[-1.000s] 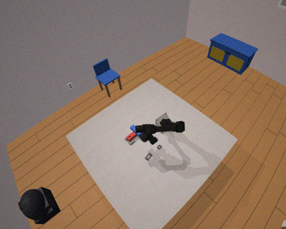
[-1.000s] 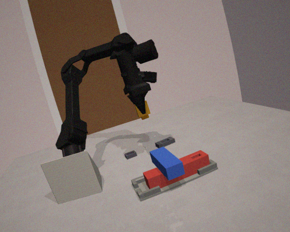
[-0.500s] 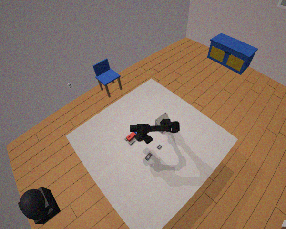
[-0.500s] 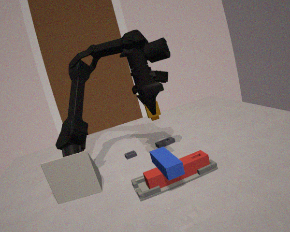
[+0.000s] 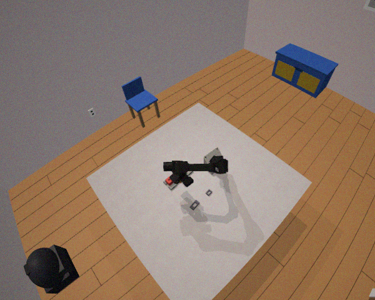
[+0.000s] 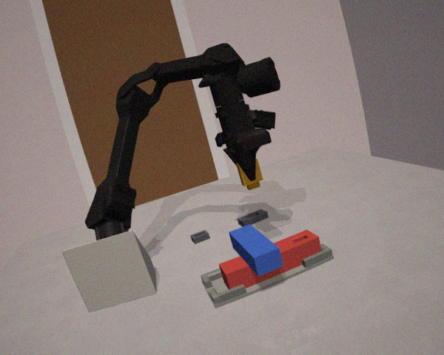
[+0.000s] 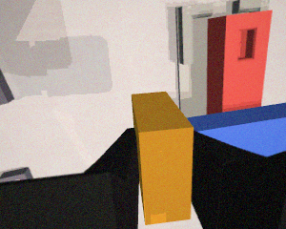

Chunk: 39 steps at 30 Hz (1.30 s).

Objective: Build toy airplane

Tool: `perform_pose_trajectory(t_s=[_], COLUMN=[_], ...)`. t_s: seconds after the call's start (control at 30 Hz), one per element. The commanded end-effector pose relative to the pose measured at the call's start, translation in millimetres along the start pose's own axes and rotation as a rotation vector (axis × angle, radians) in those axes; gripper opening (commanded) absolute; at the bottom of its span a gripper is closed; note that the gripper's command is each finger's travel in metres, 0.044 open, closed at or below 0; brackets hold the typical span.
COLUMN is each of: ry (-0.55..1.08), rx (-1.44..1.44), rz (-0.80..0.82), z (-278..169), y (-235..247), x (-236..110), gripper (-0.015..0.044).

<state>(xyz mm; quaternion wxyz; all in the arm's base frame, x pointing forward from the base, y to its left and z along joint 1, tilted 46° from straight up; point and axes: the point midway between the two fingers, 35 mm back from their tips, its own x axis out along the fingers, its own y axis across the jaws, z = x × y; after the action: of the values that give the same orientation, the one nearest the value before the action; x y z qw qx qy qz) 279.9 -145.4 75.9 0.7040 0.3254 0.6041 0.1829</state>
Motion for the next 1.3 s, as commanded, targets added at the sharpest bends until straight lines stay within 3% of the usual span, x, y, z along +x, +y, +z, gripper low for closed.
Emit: perform_pose_trajectory(t_s=[0.0, 1.27], ry=[0.0, 0.015], rx=[-0.011, -0.049], rz=[-0.006, 0.034], z=[5.2, 31.4], y=[-12.4, -112.3], x=[2.1, 52.6], gripper=[0.0, 0.0])
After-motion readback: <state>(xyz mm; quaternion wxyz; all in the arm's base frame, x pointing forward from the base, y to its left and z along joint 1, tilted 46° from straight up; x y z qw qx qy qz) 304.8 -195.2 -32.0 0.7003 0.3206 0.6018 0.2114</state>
